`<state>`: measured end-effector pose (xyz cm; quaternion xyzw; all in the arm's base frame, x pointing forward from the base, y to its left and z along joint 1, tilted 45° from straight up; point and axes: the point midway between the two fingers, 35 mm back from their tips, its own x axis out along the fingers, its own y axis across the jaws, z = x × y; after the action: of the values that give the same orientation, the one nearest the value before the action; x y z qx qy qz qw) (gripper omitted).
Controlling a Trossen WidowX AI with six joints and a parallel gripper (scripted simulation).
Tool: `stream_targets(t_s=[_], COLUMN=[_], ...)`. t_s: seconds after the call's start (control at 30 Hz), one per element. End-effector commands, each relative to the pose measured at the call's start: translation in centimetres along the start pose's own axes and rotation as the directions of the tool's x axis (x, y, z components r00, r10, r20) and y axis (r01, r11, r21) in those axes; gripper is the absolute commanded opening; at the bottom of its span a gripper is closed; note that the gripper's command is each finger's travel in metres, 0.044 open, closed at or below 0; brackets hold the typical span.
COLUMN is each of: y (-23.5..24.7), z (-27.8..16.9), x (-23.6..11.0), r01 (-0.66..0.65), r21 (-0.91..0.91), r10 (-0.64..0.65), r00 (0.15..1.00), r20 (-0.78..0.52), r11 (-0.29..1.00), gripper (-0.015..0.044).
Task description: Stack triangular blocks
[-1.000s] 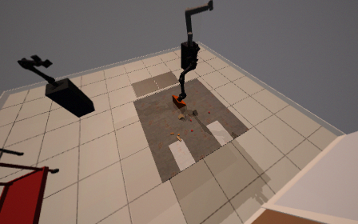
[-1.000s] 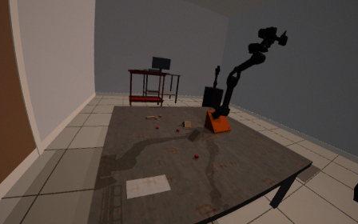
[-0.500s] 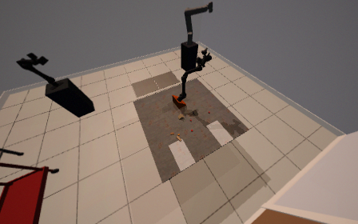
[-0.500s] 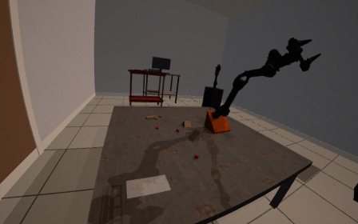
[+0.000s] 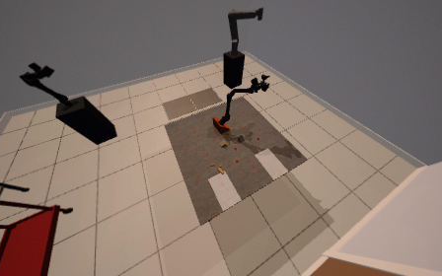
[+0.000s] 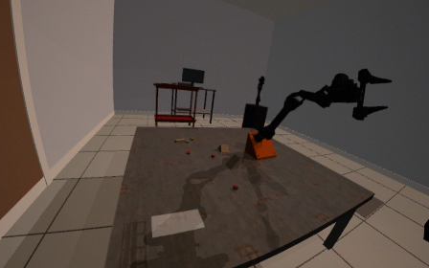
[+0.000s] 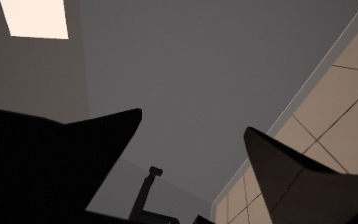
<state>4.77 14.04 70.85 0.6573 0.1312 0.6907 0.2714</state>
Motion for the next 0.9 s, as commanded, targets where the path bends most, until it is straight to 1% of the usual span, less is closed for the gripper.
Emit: stream_targets(t_s=[0.0, 0.2, 0.37, 0.53, 0.7, 0.87], y=[-5.6, -11.2, -15.6, -20.8, -23.9, -27.9], z=[3.8, 8.6, 12.7, 17.5, 20.5, 24.5], x=[-0.2, -1.7, -4.2, -8.9, -12.8, -19.6], r01=[0.140, 0.290, 0.410, 0.541, 0.610, 0.688], r21=[-0.005, -0.004, 0.033, 0.134, 0.210, 0.331], r10=[-0.138, -0.281, -0.394, -0.530, -0.604, -0.690], r00=[0.984, 0.929, 0.847, 0.691, 0.562, 0.342], r20=[0.112, 0.242, 0.356, 0.492, 0.565, 0.638], r11=[0.990, 0.957, 0.911, 0.830, 0.764, 0.646], gripper=[0.0440, 0.0440, 0.0440, 0.0440, 0.0440, 0.0440])
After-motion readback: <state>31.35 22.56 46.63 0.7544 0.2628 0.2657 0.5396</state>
